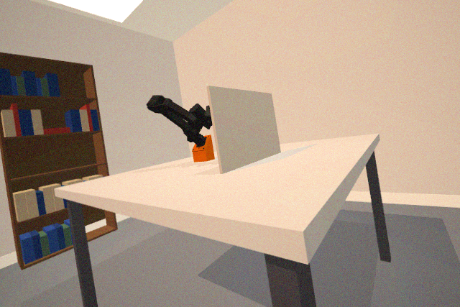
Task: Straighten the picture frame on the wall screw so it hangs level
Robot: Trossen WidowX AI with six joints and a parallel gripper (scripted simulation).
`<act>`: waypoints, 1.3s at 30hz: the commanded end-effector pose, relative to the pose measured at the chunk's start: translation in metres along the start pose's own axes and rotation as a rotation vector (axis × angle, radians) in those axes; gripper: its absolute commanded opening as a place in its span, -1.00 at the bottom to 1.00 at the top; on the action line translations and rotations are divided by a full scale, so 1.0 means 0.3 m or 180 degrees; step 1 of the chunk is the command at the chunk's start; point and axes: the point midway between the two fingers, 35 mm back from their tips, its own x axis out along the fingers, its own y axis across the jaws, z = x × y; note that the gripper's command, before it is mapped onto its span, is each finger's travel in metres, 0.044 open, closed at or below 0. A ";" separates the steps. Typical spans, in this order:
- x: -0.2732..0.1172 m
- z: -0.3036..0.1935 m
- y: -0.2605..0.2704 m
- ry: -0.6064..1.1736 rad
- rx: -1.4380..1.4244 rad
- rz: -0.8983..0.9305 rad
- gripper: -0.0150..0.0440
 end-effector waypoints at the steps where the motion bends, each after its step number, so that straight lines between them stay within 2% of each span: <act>1: 0.007 0.002 -0.001 -0.0016 0.0008 -0.0004 0.39; 11: 0.015 0.003 0.000 -0.0017 0.0008 -0.0004 0.39; 39: 0.140 0.005 0.000 -0.0023 0.0008 -0.0001 0.39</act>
